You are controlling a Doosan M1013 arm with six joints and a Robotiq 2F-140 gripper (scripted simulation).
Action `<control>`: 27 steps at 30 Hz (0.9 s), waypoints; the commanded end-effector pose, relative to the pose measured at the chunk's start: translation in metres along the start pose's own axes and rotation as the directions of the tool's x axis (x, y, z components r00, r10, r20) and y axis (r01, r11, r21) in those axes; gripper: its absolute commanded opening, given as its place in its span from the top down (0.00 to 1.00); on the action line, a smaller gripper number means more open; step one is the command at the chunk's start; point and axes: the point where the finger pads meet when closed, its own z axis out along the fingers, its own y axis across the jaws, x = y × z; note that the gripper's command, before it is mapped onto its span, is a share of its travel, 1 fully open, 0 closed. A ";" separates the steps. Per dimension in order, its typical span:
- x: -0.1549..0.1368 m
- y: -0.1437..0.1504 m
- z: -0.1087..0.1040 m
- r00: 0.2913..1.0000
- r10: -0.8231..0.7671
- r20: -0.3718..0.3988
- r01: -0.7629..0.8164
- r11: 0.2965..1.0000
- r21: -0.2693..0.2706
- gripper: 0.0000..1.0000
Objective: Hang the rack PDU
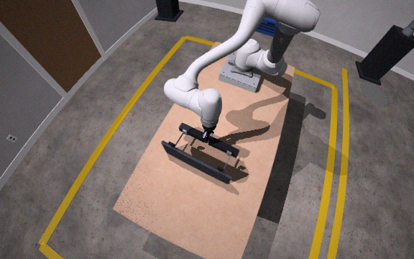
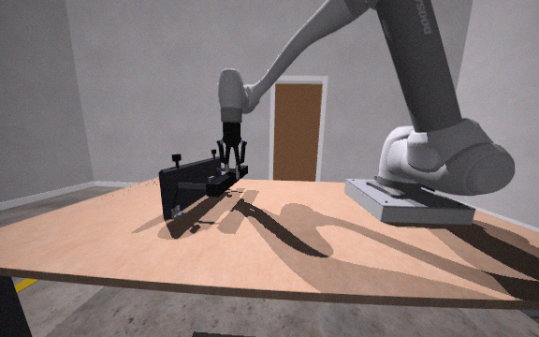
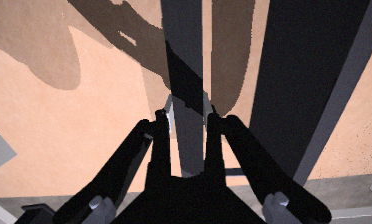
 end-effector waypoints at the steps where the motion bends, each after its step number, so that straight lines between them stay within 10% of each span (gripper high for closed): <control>1: 0.000 0.000 0.000 1.000 0.000 0.000 0.000 1.000 0.000 1.00; 4: 0.000 0.000 0.000 1.000 0.000 0.000 0.000 1.000 0.000 1.00; 5: 0.000 0.000 0.000 1.000 0.000 0.000 0.000 1.000 0.000 0.00; 27: 0.000 0.000 0.000 1.000 0.000 0.000 0.000 1.000 0.000 0.00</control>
